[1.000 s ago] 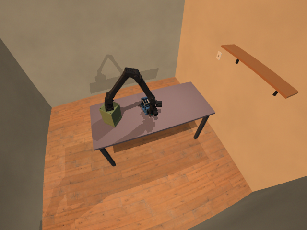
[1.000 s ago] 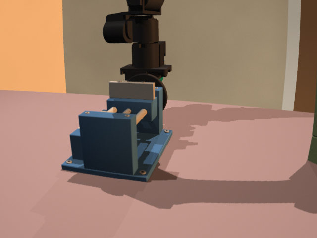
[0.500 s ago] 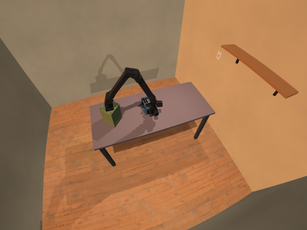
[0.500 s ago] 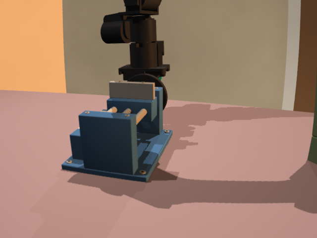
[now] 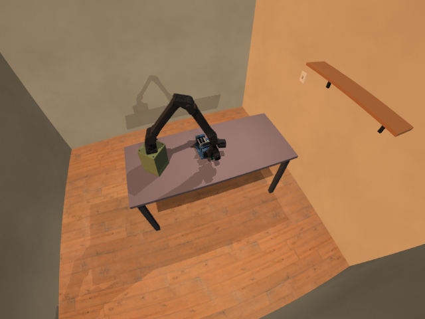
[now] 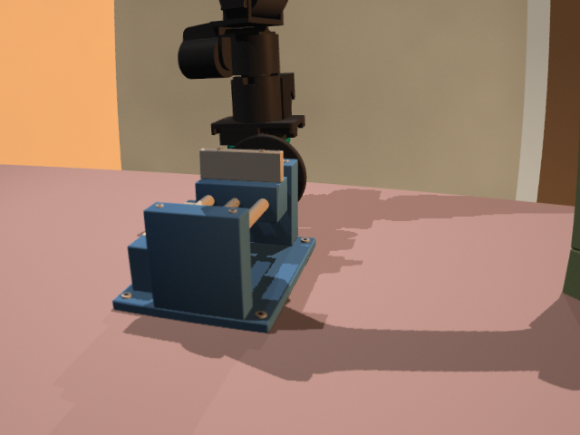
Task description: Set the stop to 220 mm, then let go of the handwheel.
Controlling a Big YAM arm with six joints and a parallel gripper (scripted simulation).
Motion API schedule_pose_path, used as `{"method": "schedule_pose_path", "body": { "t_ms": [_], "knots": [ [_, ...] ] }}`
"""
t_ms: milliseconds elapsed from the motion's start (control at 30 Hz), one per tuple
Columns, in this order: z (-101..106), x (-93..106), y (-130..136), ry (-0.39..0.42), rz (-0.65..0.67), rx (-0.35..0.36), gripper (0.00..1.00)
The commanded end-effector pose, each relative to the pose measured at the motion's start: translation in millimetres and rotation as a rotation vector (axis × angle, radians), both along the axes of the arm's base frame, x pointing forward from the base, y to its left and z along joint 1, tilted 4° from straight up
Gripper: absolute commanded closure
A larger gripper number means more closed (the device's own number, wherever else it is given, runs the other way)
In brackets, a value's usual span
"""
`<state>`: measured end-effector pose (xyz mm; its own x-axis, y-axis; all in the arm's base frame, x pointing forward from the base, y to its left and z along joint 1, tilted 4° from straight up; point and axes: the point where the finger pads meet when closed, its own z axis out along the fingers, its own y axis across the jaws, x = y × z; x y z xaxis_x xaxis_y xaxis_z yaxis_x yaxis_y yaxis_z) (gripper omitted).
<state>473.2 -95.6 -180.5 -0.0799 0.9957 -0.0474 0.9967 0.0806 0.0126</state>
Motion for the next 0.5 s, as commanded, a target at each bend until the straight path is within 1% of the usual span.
{"method": "schedule_pose_path", "body": {
  "t_ms": [0, 100, 233, 333, 467],
  "knots": [
    [12, 44.3, 4, -0.083, 0.003, -0.009, 0.94],
    [15, 46.2, 3, -0.088, 0.003, -0.009, 0.94],
    [36, 55.2, 3, -0.112, 0.003, -0.013, 0.94],
    [39, 55.2, 3, -0.105, 0.003, -0.012, 0.94],
    [41, 58.8, 3, -0.117, 0.003, -0.014, 0.94]
  ]
}}
